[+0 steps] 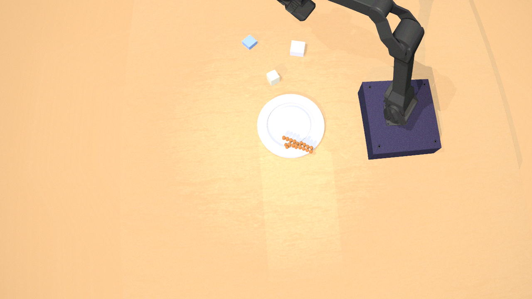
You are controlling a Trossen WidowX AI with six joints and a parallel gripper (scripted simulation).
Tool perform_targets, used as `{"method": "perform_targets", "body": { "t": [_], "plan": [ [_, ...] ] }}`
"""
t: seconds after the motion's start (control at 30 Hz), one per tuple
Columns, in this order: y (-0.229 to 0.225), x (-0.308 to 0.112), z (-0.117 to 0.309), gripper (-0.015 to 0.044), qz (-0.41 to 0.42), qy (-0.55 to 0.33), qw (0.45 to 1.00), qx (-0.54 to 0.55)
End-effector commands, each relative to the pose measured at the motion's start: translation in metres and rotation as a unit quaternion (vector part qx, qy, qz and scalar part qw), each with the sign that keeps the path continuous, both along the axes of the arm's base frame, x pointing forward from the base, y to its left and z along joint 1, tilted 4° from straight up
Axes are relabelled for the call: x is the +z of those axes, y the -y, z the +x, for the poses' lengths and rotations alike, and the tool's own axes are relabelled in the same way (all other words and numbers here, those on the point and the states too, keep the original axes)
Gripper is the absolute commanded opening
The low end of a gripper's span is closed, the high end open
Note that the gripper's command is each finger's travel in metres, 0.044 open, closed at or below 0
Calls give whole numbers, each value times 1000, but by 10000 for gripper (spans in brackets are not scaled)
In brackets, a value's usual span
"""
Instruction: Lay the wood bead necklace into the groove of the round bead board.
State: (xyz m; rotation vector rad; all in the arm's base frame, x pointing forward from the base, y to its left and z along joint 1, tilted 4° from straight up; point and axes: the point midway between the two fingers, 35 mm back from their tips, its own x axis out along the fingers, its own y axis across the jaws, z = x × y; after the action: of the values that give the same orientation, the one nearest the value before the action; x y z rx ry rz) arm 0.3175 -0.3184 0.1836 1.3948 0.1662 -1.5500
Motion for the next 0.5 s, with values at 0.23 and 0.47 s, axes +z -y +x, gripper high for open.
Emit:
{"method": "perform_targets", "body": {
  "t": [0.23,0.47],
  "plan": [
    [-75,-32,32,310,28,-79,977,198],
    [-123,-52,43,310,39,-123,940,316]
  ]
}}
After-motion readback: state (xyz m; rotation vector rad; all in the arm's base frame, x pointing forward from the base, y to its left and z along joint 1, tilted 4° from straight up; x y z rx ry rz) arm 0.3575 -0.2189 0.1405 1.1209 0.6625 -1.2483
